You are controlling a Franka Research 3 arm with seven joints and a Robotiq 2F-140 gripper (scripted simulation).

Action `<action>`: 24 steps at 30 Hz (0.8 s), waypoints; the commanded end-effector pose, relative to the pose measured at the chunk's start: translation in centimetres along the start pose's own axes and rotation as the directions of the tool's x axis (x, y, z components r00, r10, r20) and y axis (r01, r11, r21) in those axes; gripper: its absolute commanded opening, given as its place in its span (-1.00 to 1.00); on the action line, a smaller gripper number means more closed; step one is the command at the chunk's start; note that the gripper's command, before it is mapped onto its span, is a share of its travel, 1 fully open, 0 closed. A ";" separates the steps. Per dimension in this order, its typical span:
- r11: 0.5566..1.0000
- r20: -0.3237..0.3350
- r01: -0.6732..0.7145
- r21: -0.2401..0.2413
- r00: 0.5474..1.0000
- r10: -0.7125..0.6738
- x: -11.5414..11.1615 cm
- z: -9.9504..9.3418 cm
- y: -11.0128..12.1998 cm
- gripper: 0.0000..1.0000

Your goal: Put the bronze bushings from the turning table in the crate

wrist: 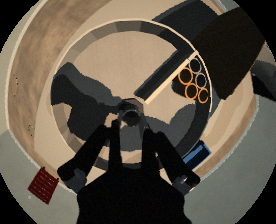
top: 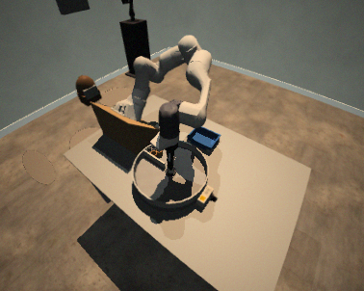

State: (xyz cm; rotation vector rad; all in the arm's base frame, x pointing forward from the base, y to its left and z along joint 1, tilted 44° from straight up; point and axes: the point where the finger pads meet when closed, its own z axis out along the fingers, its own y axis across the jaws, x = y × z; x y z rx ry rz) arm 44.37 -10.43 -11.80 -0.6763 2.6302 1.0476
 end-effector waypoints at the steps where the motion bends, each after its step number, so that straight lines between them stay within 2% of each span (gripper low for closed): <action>1: 1.000 0.001 0.002 0.002 1.000 -0.002 0.0 0.1 0.0 -1.00; 14: 1.000 0.001 0.002 0.002 1.000 -0.002 0.0 0.1 0.0 -1.00; 15: 1.000 0.001 0.002 0.002 1.000 -0.002 0.0 0.1 0.0 -0.43; 24: 1.000 0.001 0.002 0.002 1.000 -0.002 0.0 0.1 0.0 -0.43</action>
